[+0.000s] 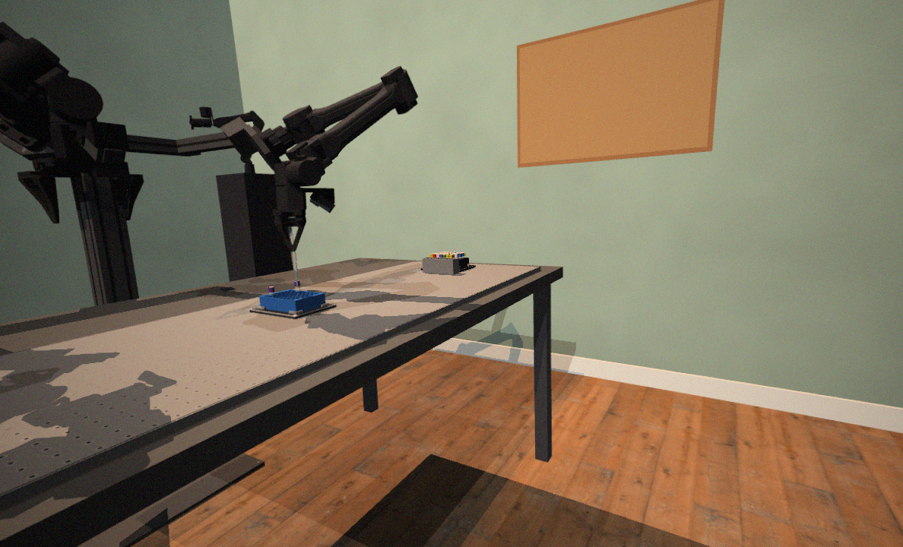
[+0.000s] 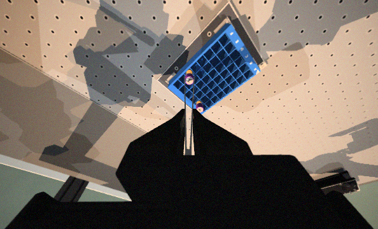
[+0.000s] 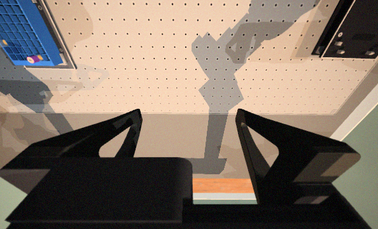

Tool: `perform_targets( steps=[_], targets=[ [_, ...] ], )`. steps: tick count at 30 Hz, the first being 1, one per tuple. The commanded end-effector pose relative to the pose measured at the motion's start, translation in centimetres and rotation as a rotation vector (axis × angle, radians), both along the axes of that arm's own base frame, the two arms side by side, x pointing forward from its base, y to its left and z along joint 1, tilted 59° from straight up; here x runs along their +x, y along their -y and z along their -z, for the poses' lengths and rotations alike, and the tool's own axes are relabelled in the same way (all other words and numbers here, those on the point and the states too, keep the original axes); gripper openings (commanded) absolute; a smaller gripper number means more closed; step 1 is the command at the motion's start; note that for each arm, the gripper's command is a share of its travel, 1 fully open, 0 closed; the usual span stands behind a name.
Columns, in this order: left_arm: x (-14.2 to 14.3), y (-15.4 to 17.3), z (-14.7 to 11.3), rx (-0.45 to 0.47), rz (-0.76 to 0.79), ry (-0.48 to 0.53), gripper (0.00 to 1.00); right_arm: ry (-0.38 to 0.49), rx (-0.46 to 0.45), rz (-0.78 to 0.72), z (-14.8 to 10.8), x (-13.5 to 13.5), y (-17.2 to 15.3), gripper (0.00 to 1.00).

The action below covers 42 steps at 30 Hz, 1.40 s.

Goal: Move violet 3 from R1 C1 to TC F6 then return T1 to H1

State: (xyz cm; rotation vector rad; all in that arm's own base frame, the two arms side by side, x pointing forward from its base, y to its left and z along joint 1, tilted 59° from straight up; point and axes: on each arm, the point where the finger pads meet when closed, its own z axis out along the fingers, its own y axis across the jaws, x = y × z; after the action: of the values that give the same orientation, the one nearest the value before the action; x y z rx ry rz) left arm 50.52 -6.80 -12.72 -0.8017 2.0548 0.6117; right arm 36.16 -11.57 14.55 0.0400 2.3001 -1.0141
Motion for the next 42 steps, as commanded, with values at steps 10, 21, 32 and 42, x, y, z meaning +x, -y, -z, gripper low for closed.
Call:
perform_targets(
  steps=[10, 21, 32, 42],
  targets=[
    [0.2, -1.6, 1.0, 0.005, -0.021, -0.012, 0.09, 0.047, 0.005, 0.005, -1.3, 0.7, -0.2, 1.00],
    [0.4, -1.7, 1.0, 0.005, -0.021, -0.012, 0.09, 0.047, 0.005, 0.005, -1.3, 0.7, -0.2, 1.00],
    [0.6, -1.9, 1.1, 0.005, -0.021, -0.010, 0.09, 0.047, 0.005, 0.005, -1.3, 0.7, -0.2, 1.00],
    [-0.2, -1.1, 0.2, 0.001, -0.024, -0.007, 0.09, 0.047, 0.005, 0.005, -1.3, 0.7, -0.2, 1.00]
  ],
)
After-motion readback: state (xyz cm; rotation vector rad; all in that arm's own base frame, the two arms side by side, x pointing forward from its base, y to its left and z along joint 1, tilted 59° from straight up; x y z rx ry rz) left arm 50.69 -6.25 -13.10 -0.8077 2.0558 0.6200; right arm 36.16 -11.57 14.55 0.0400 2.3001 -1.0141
